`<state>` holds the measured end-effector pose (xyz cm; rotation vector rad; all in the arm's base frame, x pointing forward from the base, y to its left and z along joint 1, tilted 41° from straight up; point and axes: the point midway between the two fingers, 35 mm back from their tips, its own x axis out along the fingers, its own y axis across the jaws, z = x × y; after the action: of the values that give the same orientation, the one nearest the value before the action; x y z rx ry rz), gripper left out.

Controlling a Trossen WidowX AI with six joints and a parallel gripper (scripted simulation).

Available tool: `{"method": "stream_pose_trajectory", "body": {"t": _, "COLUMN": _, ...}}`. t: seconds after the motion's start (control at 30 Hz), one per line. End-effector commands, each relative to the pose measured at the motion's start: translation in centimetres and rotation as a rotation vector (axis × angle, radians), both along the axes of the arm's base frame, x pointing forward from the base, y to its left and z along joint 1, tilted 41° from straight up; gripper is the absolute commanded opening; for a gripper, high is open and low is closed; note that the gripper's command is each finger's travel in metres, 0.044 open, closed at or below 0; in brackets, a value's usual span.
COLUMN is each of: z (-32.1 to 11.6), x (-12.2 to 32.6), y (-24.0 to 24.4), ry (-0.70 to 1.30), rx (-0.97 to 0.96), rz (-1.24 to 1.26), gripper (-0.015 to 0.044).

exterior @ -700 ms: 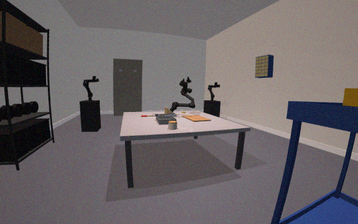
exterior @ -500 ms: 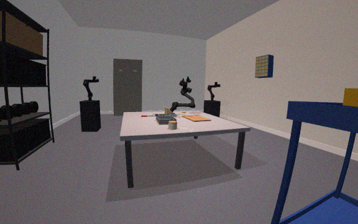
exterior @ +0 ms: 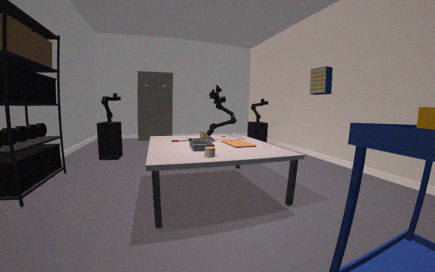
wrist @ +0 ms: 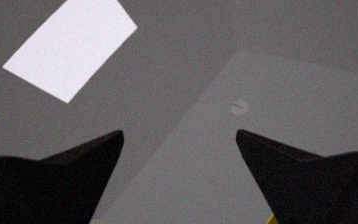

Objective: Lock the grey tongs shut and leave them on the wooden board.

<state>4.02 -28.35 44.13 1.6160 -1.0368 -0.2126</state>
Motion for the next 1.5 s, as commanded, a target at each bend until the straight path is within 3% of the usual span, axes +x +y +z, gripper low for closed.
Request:
{"method": "stream_pose_trajectory", "body": {"t": 0.0, "z": -3.8, "x": 3.1, "y": -5.5, "ry": 0.056, "rx": 0.159, "rz": 0.051, "gripper": 0.0440}}
{"method": "stream_pose_trajectory", "body": {"t": 0.37, "z": -14.1, "x": 13.2, "y": -11.3, "ry": 0.326, "rx": 0.429, "rz": 0.234, "gripper": 0.0440}}
{"method": "stream_pose_trajectory", "body": {"t": 0.63, "z": -23.8, "x": 21.4, "y": -10.6, "ry": 0.613, "rx": 0.615, "rz": 0.422, "gripper": 0.0440}}
{"method": "stream_pose_trajectory", "body": {"t": 1.03, "z": -37.1, "x": 29.3, "y": -1.9, "ry": 1.111, "rx": 0.814, "rz": 0.828, "gripper": 0.0440}}
{"method": "stream_pose_trajectory", "body": {"t": 1.47, "z": -46.0, "x": 30.1, "y": 11.7, "ry": 1.649, "rx": 0.935, "rz": 1.416, "gripper": 0.0440}}
